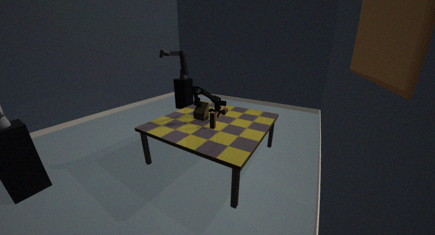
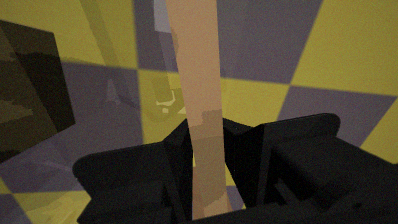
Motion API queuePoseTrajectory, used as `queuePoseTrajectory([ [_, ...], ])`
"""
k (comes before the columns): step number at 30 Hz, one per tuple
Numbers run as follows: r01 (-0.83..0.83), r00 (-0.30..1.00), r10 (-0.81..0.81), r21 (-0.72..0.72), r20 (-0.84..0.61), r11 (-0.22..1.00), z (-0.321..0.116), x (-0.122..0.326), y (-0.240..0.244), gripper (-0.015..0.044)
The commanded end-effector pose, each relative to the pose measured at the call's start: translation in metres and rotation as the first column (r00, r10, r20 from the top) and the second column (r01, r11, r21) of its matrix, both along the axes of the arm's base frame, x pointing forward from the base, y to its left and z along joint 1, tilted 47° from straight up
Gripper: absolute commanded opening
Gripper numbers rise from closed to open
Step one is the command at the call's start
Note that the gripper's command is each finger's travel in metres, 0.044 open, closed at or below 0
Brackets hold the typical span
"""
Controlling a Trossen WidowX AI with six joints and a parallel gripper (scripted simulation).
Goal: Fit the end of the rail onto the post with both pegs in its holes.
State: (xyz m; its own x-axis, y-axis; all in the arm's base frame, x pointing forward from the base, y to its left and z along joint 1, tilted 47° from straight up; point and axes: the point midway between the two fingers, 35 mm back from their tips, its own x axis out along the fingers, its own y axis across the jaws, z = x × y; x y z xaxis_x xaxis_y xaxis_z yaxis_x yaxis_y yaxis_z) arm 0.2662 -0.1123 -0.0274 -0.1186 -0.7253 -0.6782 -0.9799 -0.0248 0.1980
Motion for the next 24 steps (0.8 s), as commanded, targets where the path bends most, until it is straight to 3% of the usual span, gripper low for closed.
queuePoseTrajectory([
  [1,-0.004,1.0,0.004,0.0,0.007,1.0,0.0039,0.0023,-0.0007,0.0],
  [24,-0.004,1.0,0.004,-0.001,0.007,1.0,0.0089,0.0032,-0.0055,0.0],
])
